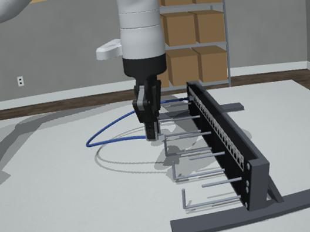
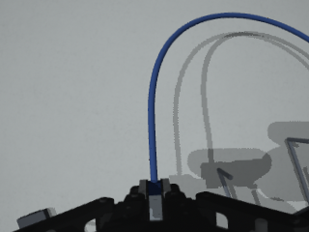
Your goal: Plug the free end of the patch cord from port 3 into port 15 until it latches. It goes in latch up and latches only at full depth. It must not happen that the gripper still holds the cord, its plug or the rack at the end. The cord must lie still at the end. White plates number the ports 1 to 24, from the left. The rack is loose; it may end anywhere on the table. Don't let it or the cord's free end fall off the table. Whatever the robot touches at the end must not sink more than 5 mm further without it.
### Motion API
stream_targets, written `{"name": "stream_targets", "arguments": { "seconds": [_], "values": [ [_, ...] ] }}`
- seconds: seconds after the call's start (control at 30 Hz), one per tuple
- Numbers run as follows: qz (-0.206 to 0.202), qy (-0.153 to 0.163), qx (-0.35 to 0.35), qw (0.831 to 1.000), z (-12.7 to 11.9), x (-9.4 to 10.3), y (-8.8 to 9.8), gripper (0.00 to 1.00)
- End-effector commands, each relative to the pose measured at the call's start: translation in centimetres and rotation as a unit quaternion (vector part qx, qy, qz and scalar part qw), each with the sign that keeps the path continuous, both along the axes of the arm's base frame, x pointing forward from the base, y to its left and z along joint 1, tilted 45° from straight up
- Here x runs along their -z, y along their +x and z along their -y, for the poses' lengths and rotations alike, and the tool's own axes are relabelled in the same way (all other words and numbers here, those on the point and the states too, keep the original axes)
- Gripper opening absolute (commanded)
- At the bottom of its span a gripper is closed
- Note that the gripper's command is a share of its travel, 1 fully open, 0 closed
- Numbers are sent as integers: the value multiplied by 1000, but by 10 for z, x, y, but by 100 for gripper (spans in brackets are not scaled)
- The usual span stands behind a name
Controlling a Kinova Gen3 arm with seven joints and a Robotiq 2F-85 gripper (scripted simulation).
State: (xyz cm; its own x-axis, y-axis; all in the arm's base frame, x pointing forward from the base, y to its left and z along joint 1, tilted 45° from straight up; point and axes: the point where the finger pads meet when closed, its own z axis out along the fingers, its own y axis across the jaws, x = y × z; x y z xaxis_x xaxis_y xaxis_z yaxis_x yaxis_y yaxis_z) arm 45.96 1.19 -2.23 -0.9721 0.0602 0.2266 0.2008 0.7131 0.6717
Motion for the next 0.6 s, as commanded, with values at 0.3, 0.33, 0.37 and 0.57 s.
{"name": "stream_targets", "arguments": {
  "seconds": [0.3, 0.33, 0.37, 0.57],
  "values": [
    [48, 7, -46, 998, -8, -14, 19, 0],
    [52, 7, -49, 997, -9, -15, 21, 0],
    [55, 8, -53, 997, -10, -16, 22, 0],
    [69, 10, -67, 995, -12, -19, 27, 0]
  ]
}}
